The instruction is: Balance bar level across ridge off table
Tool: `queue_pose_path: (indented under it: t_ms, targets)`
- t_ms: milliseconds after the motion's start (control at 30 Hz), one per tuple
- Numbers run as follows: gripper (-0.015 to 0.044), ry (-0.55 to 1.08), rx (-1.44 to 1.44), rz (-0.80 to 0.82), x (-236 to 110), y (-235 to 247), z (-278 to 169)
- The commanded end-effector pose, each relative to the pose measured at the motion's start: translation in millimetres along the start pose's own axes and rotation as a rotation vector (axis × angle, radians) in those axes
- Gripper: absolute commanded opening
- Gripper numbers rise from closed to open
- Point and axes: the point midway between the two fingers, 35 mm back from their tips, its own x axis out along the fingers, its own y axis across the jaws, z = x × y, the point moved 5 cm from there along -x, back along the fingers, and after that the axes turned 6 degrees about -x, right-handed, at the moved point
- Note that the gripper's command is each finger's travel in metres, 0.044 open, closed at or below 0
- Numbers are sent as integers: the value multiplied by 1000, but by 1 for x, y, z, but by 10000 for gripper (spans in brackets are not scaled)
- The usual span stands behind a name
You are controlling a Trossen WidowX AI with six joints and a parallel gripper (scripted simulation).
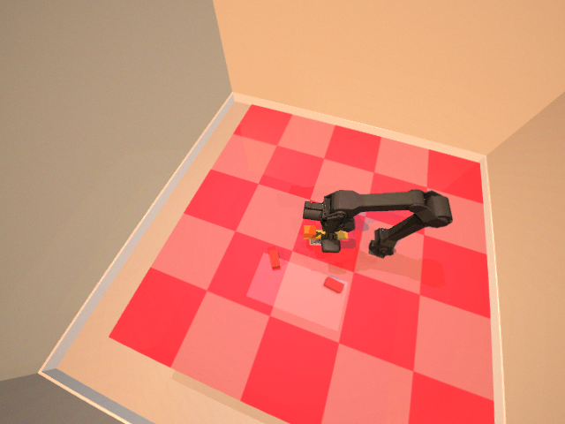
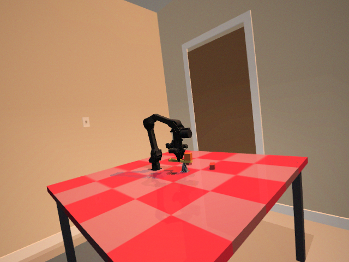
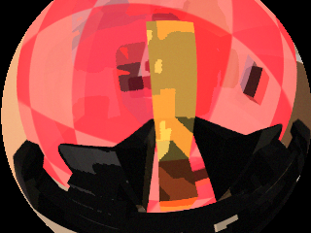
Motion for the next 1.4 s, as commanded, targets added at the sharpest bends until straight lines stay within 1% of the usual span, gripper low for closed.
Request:
queue_pose_path:
  t_ms: [0, 1367]
  targets:
    - [0, 2, 3, 1, 0, 0, 0]
    - [0, 2, 3, 1, 4, 0, 0]
